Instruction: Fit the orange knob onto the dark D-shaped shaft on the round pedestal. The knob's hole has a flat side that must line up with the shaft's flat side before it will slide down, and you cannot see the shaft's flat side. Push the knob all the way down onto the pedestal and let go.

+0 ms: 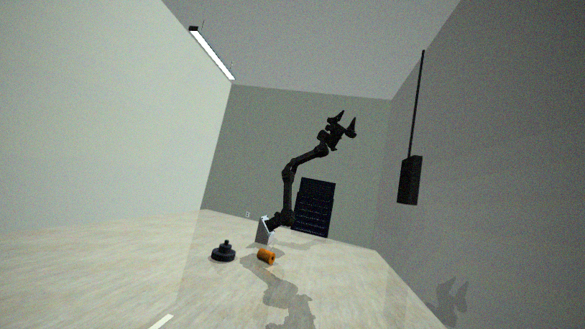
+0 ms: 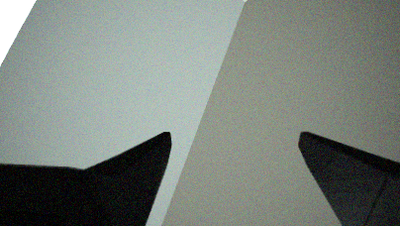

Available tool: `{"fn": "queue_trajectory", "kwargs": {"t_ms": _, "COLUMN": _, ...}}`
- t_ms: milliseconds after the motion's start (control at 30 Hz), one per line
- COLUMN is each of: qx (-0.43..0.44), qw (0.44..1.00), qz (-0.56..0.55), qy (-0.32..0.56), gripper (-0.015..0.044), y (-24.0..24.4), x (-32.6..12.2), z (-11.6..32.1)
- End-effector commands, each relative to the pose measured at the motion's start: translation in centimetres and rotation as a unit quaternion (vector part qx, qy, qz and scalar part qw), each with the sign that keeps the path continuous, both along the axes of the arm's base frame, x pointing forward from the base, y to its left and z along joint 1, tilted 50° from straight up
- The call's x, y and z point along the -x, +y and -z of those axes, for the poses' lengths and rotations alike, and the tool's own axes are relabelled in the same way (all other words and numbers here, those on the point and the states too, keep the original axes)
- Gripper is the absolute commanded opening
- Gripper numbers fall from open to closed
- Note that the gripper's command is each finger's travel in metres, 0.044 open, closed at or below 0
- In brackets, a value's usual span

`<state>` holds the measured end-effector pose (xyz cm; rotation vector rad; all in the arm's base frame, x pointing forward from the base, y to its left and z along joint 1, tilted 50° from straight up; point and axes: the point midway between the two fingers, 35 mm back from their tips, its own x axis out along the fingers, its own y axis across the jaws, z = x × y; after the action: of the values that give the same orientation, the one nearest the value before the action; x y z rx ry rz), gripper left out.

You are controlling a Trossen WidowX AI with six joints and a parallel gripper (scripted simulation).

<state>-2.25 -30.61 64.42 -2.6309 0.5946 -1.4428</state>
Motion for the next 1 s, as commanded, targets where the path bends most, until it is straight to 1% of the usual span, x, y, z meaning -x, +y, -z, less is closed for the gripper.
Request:
{"fn": "queue_trajectory", "kwargs": {"t_ms": 0, "qx": 0.006, "qw": 1.000, "qz": 0.003, "qy": 0.001, "gripper": 0.0426, "y": 0.4, "x": 0.0, "z": -0.2}}
{"fn": "queue_trajectory", "kwargs": {"t_ms": 33, "qx": 0.023, "qw": 1.000, "qz": 0.011, "qy": 0.003, "gripper": 0.0440, "y": 1.4, "x": 0.0, "z": -0.6}}
{"fn": "queue_trajectory", "kwargs": {"t_ms": 67, "qx": 0.051, "qw": 0.998, "qz": 0.025, "qy": 0.007, "gripper": 0.0440, "y": 3.2, "x": 0.0, "z": -1.3}}
{"fn": "queue_trajectory", "kwargs": {"t_ms": 133, "qx": 0.125, "qw": 0.990, "qz": 0.058, "qy": 0.018, "gripper": 0.0440, "y": 8.0, "x": -0.4, "z": -2.9}}
{"fn": "queue_trajectory", "kwargs": {"t_ms": 267, "qx": 0.200, "qw": 0.975, "qz": 0.090, "qy": 0.030, "gripper": 0.0440, "y": 12.9, "x": -1.2, "z": -4.0}}
{"fn": "queue_trajectory", "kwargs": {"t_ms": 333, "qx": 0.264, "qw": 0.955, "qz": 0.125, "qy": 0.044, "gripper": 0.0440, "y": 16.4, "x": -2.3, "z": -4.1}}
{"fn": "queue_trajectory", "kwargs": {"t_ms": 367, "qx": 0.265, "qw": 0.955, "qz": 0.126, "qy": 0.044, "gripper": 0.0440, "y": 16.5, "x": -2.3, "z": -4.1}}
{"fn": "queue_trajectory", "kwargs": {"t_ms": 400, "qx": 0.321, "qw": 0.934, "qz": 0.148, "qy": 0.053, "gripper": 0.0440, "y": 20.2, "x": -3.4, "z": -4.2}}
{"fn": "queue_trajectory", "kwargs": {"t_ms": 433, "qx": 0.324, "qw": 0.933, "qz": 0.149, "qy": 0.053, "gripper": 0.0440, "y": 20.3, "x": -3.5, "z": -4.2}}
{"fn": "queue_trajectory", "kwargs": {"t_ms": 467, "qx": 0.373, "qw": 0.912, "qz": 0.162, "qy": 0.061, "gripper": 0.0440, "y": 23.8, "x": -4.8, "z": -4.1}}
{"fn": "queue_trajectory", "kwargs": {"t_ms": 533, "qx": 0.422, "qw": 0.888, "qz": 0.172, "qy": 0.070, "gripper": 0.0440, "y": 27.3, "x": -6.4, "z": -3.7}}
{"fn": "queue_trajectory", "kwargs": {"t_ms": 733, "qx": 0.561, "qw": 0.801, "qz": 0.179, "qy": 0.112, "gripper": 0.0440, "y": 36.5, "x": -12.8, "z": -0.3}}
{"fn": "queue_trajectory", "kwargs": {"t_ms": 867, "qx": 0.644, "qw": 0.732, "qz": 0.163, "qy": 0.151, "gripper": 0.0440, "y": 41.2, "x": -17.9, "z": 3.8}}
{"fn": "queue_trajectory", "kwargs": {"t_ms": 967, "qx": 0.698, "qw": 0.678, "qz": 0.139, "qy": 0.186, "gripper": 0.0440, "y": 43.7, "x": -22.0, "z": 7.7}}
